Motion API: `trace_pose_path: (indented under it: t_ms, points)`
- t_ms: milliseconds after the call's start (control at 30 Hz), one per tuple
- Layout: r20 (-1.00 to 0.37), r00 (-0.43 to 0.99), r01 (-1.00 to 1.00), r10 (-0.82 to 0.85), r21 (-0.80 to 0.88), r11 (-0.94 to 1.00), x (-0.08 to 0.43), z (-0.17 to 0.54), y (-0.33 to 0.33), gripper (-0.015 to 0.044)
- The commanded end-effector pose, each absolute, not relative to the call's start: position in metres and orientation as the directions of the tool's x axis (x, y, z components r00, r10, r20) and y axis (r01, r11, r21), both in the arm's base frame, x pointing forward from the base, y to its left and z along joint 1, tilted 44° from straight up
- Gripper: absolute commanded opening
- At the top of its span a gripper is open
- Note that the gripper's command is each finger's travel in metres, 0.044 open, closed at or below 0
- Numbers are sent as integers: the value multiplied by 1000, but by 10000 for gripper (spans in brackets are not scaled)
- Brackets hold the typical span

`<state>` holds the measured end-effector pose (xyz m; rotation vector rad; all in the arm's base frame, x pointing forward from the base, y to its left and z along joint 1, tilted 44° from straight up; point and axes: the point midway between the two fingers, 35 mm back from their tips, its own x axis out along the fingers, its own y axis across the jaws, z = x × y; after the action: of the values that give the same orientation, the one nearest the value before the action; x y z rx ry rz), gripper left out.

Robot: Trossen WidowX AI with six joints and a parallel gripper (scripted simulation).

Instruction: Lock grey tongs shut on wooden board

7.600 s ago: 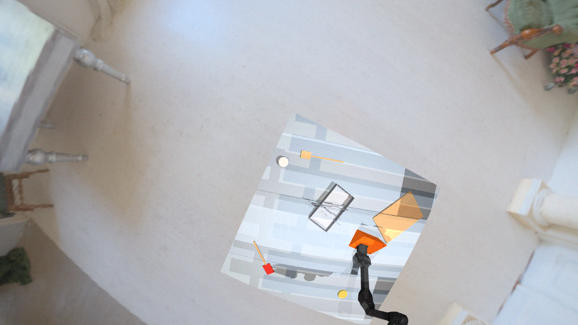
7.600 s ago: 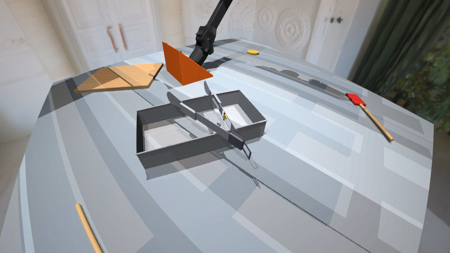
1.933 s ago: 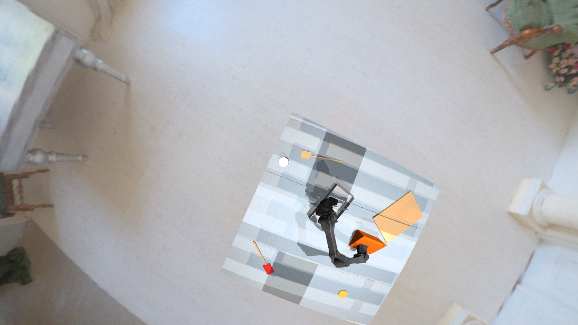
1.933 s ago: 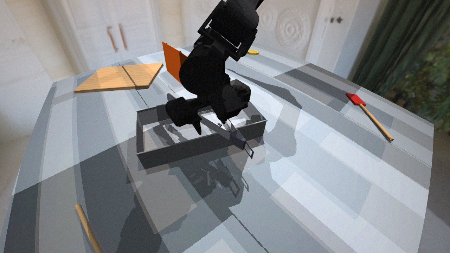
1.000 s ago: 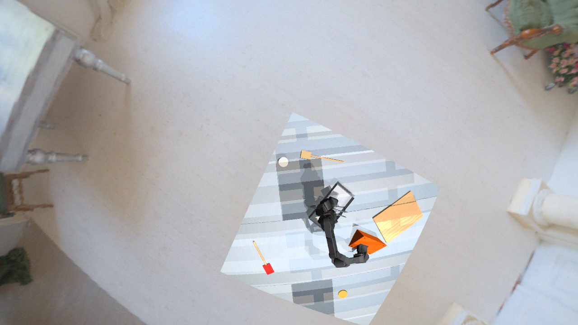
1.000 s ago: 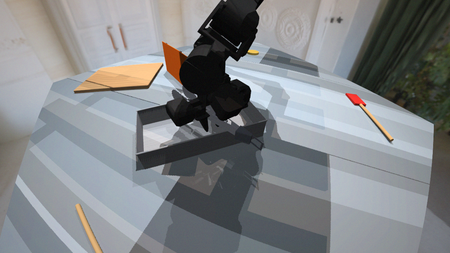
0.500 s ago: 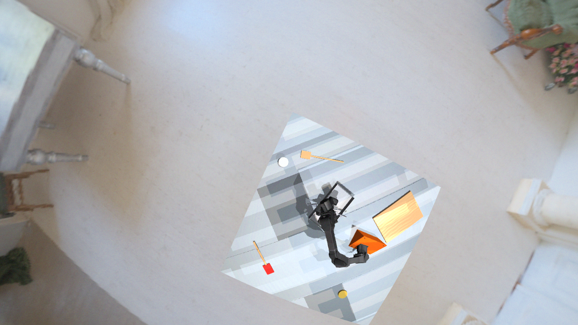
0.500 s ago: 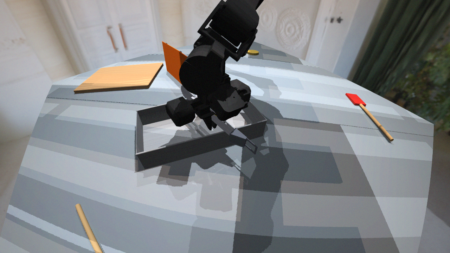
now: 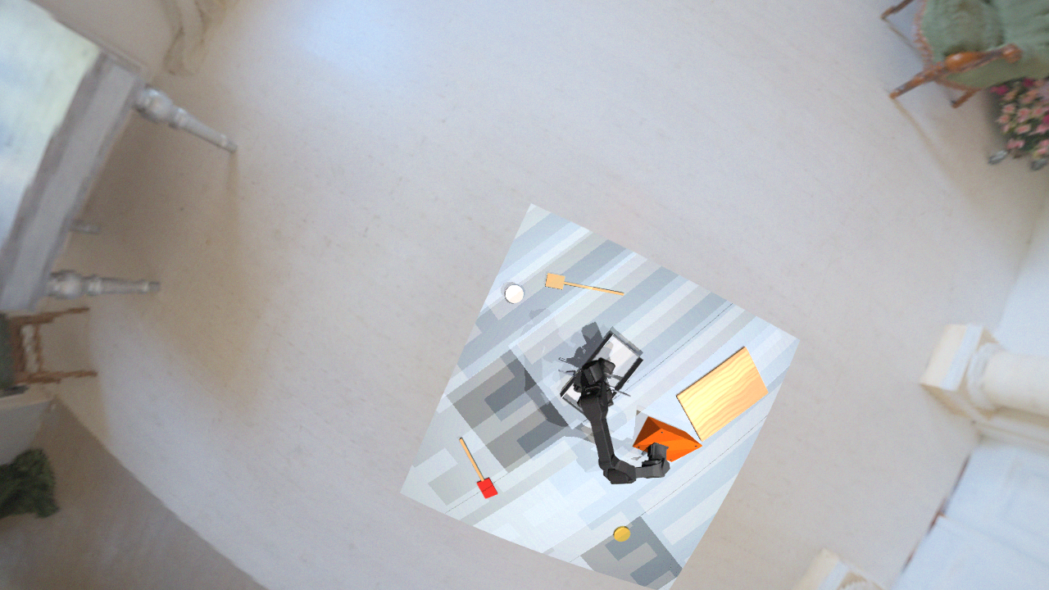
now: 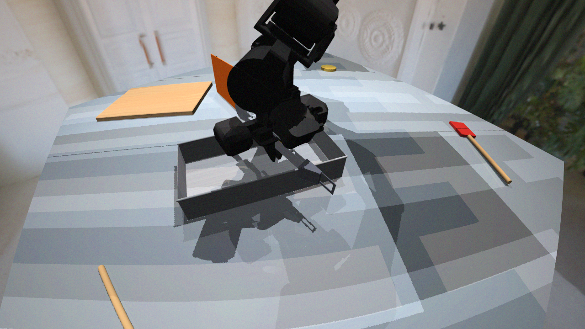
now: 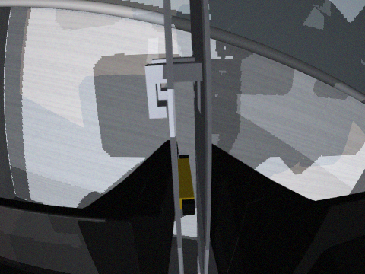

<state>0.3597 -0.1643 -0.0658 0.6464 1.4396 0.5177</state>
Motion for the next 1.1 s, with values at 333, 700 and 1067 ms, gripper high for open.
trace_pose_path:
  t_ms: [333,700,1067]
  points:
    - [-738,90,57,669,674,737,351,-8,-220,-150]
    - [-748,95,-6,657,659,752,328,-25,-246,-150]
    - [-767,89,-173,636,617,768,258,-70,-304,-150]
